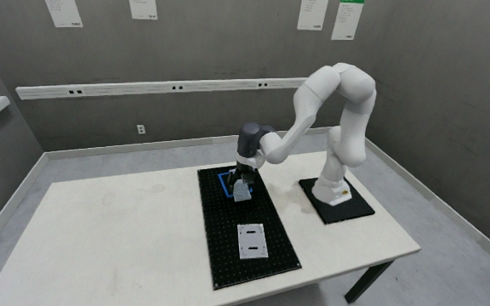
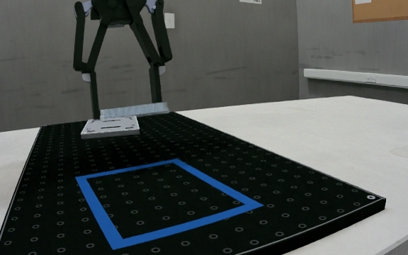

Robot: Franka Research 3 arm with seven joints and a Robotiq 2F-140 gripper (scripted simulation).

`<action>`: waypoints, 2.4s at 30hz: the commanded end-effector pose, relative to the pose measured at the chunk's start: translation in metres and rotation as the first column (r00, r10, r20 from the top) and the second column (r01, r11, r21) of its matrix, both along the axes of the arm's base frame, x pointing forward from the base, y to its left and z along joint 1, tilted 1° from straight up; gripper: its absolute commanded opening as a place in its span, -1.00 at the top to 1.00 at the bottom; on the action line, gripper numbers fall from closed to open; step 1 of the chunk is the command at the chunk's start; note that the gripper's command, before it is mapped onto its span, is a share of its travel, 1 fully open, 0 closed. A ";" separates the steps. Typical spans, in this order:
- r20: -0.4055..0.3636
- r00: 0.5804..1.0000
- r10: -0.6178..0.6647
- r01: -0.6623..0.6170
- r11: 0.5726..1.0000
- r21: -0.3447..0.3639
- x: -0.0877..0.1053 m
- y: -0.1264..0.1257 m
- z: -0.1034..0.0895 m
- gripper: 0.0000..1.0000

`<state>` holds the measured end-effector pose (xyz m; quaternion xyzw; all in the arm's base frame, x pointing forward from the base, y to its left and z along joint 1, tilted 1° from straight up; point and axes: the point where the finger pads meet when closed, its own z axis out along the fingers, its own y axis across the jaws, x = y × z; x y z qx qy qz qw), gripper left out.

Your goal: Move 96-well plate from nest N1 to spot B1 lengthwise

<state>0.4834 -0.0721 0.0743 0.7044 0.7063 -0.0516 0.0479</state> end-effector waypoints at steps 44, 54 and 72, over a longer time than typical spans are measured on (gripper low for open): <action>-0.012 0.996 0.094 -0.091 0.986 0.140 -0.003 -0.131 -0.004 -0.21; -0.012 0.996 0.094 -0.091 0.986 0.140 -0.008 -0.132 -0.004 -0.21; -0.012 0.996 0.094 -0.091 0.986 0.140 -0.008 -0.132 -0.004 -0.21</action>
